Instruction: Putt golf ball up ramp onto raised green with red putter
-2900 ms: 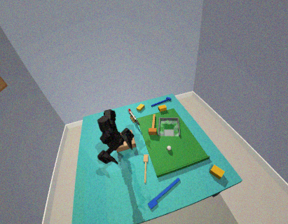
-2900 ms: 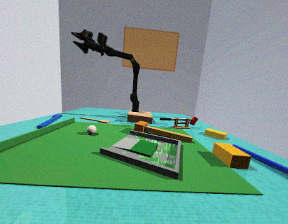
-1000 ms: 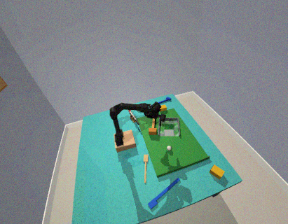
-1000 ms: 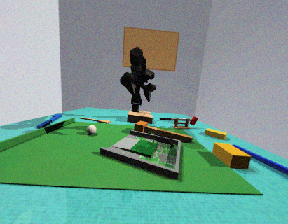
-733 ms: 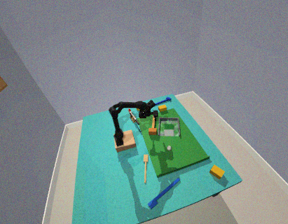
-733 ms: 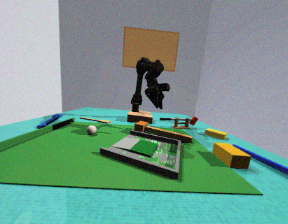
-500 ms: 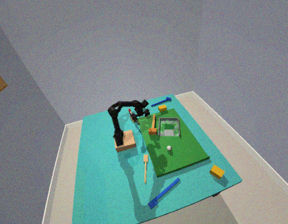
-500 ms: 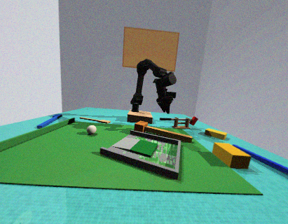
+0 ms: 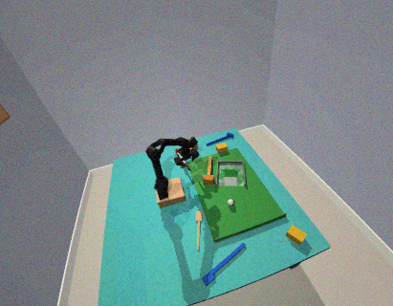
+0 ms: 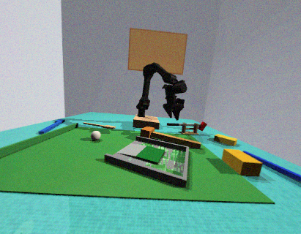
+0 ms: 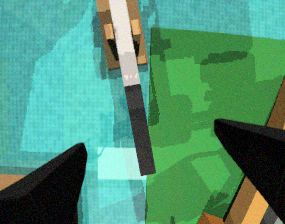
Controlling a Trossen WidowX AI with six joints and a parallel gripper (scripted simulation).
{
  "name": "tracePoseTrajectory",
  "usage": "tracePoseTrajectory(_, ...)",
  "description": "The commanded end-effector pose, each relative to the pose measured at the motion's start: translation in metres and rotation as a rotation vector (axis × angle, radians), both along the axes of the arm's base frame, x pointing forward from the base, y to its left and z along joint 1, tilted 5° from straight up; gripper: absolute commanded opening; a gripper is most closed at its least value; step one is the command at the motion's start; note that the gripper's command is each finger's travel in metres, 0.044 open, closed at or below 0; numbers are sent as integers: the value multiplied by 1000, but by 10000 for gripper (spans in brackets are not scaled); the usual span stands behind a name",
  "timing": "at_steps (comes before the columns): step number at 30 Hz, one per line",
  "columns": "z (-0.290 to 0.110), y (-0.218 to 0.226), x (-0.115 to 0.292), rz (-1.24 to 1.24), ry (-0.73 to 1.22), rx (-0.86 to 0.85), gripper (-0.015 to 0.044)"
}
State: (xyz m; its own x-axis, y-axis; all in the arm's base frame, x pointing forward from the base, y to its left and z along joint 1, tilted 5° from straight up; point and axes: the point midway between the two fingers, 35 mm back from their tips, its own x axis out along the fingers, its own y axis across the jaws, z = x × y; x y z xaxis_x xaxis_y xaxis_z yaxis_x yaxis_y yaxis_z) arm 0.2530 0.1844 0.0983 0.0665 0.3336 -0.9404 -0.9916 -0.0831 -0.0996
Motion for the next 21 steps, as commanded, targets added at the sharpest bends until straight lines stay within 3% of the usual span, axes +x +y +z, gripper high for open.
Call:
tracePoseTrajectory(1, -19, -1, -3, 8, 10, -11, 440)
tracePoseTrajectory(21, -48, 1, -1, 8, 10, -12, 440)
